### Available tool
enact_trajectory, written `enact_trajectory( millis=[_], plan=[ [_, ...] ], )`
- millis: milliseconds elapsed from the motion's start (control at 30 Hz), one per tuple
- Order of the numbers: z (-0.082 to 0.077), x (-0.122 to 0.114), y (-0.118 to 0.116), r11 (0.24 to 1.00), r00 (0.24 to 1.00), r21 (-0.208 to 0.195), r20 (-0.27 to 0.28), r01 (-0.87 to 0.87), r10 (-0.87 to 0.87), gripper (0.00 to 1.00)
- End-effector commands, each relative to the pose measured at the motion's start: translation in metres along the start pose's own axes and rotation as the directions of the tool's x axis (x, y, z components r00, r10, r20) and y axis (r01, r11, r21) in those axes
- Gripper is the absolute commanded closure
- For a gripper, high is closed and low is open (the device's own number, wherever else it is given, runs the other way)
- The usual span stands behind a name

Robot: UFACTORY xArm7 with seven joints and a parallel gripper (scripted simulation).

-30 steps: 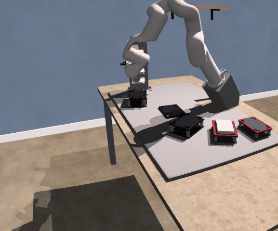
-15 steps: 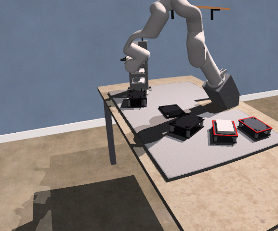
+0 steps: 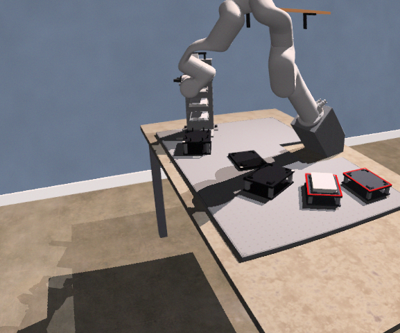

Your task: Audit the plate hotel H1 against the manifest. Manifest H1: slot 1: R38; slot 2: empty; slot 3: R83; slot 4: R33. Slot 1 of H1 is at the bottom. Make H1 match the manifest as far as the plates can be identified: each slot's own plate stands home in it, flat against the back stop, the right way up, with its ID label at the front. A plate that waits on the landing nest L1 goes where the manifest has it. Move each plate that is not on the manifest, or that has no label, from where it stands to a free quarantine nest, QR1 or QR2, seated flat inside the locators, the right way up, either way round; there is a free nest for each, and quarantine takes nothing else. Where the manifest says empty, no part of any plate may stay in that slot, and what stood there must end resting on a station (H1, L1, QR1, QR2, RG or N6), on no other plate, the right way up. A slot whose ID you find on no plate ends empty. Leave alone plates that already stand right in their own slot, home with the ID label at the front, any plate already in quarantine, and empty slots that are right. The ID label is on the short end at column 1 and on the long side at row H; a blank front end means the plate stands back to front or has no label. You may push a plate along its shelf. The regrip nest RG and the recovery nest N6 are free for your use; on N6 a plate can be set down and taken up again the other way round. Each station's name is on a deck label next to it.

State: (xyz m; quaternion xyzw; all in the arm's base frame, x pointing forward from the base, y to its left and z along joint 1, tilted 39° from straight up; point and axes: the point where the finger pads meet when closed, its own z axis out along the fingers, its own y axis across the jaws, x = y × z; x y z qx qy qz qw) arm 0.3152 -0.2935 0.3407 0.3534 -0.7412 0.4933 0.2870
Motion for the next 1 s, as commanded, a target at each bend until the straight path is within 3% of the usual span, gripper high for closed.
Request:
enact_trajectory(
  millis=[0,367,967],
  plan=[
    [0.008,0.007,-0.001,1.000,1.000,0.000,-0.001,-0.003,0.003,0.00],
    [0.027,0.022,-0.002,1.000,1.000,0.000,-0.001,-0.003,0.003,0.00],
    [0.027,0.022,-0.002,1.000,1.000,0.000,-0.001,-0.003,0.003,0.00]
  ],
)
